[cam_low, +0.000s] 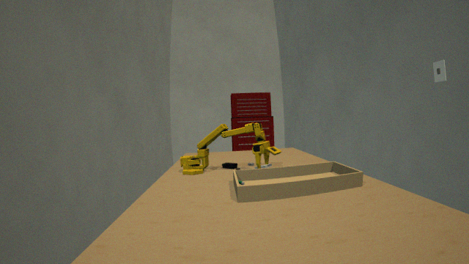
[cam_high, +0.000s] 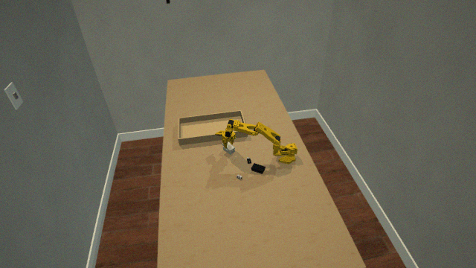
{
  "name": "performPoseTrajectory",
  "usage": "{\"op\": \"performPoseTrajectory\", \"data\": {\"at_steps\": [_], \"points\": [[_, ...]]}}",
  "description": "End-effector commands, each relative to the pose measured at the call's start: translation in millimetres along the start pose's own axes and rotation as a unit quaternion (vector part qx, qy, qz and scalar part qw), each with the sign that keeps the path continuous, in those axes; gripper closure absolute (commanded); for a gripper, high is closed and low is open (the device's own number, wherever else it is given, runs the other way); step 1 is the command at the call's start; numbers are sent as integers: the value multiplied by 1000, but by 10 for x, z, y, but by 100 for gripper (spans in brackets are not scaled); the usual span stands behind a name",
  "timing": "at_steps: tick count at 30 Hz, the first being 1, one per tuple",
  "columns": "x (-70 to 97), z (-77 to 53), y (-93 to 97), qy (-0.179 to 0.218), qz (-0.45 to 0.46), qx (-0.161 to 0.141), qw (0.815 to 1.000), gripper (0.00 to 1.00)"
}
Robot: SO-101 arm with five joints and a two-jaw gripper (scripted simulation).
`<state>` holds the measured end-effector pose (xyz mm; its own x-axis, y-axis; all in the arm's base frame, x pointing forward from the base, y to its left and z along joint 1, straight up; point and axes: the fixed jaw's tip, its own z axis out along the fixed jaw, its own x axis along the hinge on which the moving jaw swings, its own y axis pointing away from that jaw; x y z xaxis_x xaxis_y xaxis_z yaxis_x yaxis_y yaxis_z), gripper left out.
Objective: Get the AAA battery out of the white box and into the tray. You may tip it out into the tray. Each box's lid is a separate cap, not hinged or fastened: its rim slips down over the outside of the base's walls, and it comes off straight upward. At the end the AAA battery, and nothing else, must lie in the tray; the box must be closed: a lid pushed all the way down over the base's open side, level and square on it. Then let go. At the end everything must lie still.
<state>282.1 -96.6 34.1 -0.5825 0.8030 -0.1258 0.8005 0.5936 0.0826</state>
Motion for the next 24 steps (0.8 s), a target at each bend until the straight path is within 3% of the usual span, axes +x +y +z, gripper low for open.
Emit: {"op": "performPoseTrajectory", "data": {"at_steps": [1, 24], "points": [[-80, -102, 24, -23, 9, -15, 1000, 80], [-76, -73, 21, -21, 10, -13, 1000, 80]]}}
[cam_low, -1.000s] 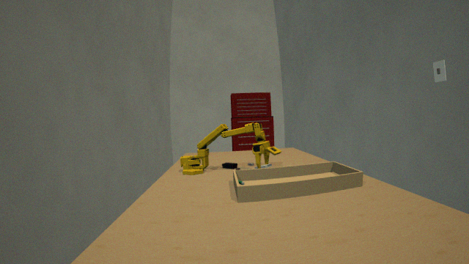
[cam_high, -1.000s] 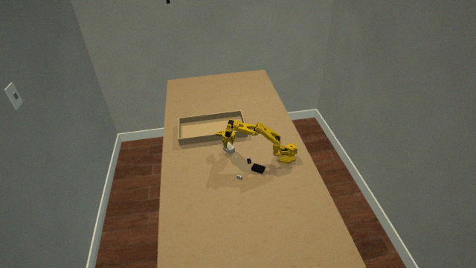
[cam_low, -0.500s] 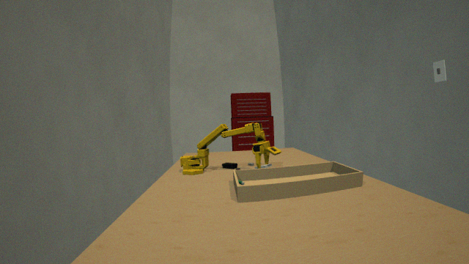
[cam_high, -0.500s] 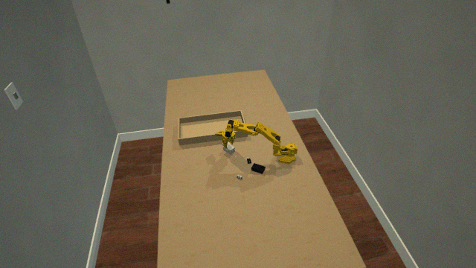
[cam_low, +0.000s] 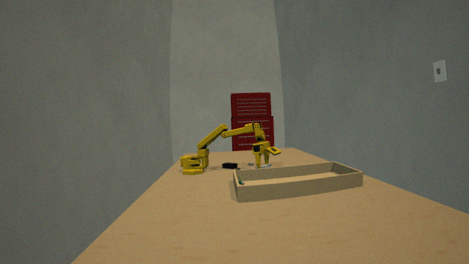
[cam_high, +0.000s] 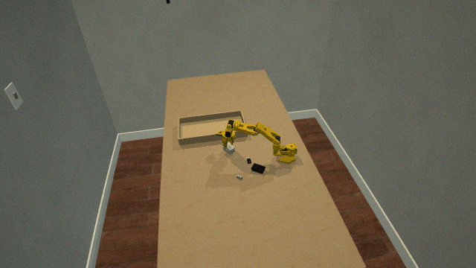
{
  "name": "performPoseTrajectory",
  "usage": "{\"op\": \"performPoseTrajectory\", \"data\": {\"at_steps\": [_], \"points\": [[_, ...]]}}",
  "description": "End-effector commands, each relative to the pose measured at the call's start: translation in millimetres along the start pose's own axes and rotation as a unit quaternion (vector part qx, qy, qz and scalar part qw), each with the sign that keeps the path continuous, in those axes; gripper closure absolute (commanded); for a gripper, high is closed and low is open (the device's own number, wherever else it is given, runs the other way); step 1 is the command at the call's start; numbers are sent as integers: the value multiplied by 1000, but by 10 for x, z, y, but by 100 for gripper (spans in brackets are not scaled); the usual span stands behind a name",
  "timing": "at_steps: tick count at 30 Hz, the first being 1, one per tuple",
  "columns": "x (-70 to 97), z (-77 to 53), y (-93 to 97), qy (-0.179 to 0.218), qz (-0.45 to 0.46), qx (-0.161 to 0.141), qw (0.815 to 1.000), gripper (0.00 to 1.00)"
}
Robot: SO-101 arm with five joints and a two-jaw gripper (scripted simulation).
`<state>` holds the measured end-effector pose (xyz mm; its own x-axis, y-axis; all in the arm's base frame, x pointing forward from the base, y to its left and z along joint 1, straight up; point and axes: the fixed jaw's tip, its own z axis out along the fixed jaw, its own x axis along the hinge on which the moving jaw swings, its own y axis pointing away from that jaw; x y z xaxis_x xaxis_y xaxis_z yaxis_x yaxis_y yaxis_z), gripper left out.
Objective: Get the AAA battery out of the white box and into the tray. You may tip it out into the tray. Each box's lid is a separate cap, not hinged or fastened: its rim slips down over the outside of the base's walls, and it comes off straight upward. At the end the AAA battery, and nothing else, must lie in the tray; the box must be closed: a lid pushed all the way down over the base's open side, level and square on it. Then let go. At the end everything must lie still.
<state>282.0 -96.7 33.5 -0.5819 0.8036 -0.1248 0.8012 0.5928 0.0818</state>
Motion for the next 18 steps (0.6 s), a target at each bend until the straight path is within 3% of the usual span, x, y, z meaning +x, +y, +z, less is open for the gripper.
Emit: {"op": "performPoseTrajectory", "data": {"at_steps": [1, 18], "points": [[-76, -78, 24, -21, 9, -14, 1000, 80], [-72, -48, 21, -18, 10, -12, 1000, 80]]}}
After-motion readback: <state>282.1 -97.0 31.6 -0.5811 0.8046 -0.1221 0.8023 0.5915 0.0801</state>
